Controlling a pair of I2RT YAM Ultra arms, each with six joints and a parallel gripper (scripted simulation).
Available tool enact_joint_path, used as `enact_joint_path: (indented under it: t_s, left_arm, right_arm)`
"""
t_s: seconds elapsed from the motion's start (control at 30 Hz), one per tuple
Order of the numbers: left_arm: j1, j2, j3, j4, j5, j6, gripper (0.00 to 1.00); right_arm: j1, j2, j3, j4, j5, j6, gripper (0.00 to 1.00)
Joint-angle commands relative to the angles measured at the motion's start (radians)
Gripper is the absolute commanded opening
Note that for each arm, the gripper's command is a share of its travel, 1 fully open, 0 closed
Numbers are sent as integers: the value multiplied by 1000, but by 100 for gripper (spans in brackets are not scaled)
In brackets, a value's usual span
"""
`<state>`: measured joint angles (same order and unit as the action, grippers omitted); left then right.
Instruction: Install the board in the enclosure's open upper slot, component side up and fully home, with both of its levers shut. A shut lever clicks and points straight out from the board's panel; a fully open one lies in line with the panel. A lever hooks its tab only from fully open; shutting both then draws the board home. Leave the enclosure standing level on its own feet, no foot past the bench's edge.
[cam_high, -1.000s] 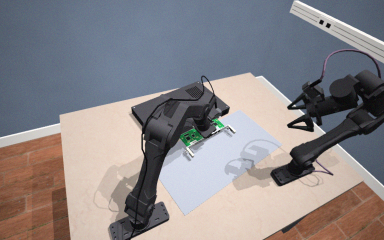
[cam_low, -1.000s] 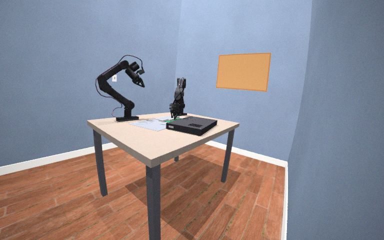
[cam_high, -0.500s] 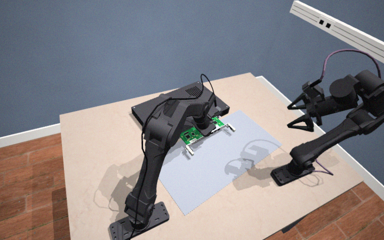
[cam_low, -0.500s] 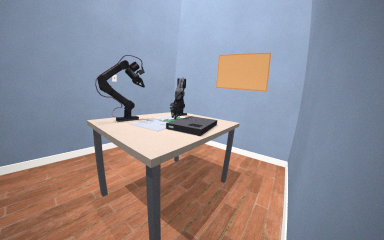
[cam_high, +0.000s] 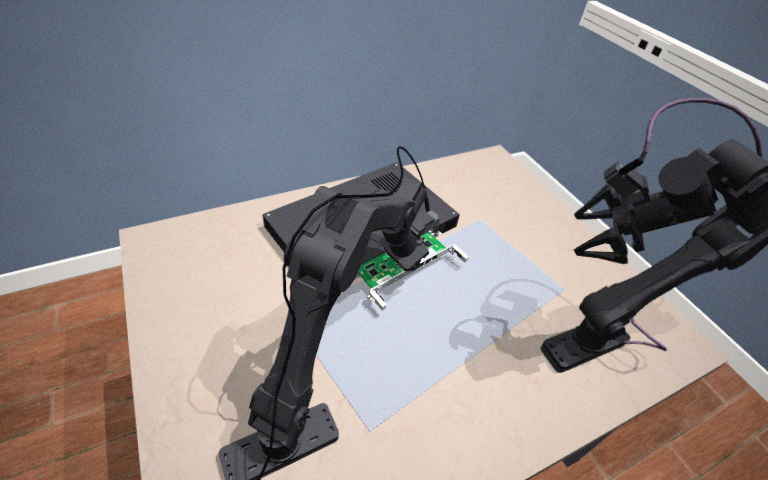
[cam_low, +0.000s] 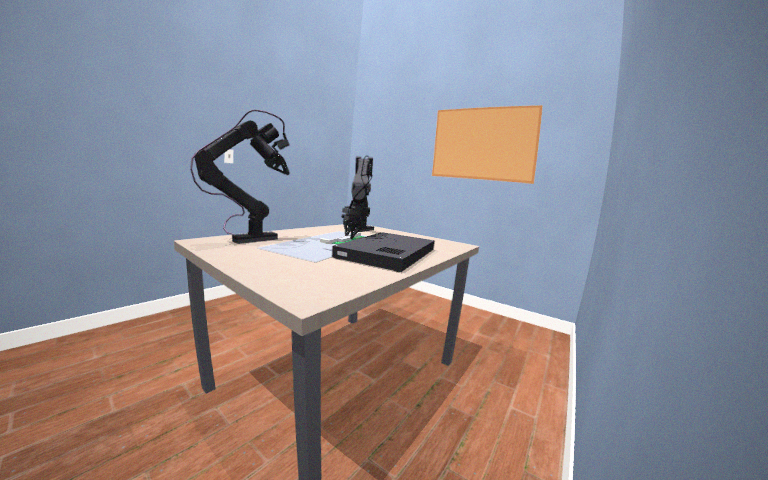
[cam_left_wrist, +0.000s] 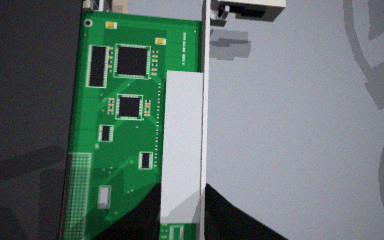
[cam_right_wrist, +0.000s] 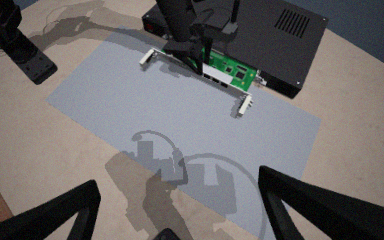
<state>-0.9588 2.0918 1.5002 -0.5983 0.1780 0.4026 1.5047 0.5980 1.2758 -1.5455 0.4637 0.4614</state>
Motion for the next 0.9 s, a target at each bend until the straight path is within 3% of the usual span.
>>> enact_joint_path:
  t_s: [0.0, 0.87]
  left_arm:
    - [6, -20, 50, 13, 17, 5, 19]
    - [30, -8, 64, 6, 25, 33, 19]
  right_arm:
    - [1, 8, 14, -10, -1, -7, 100]
    - [1, 8, 14, -10, -1, -7, 100]
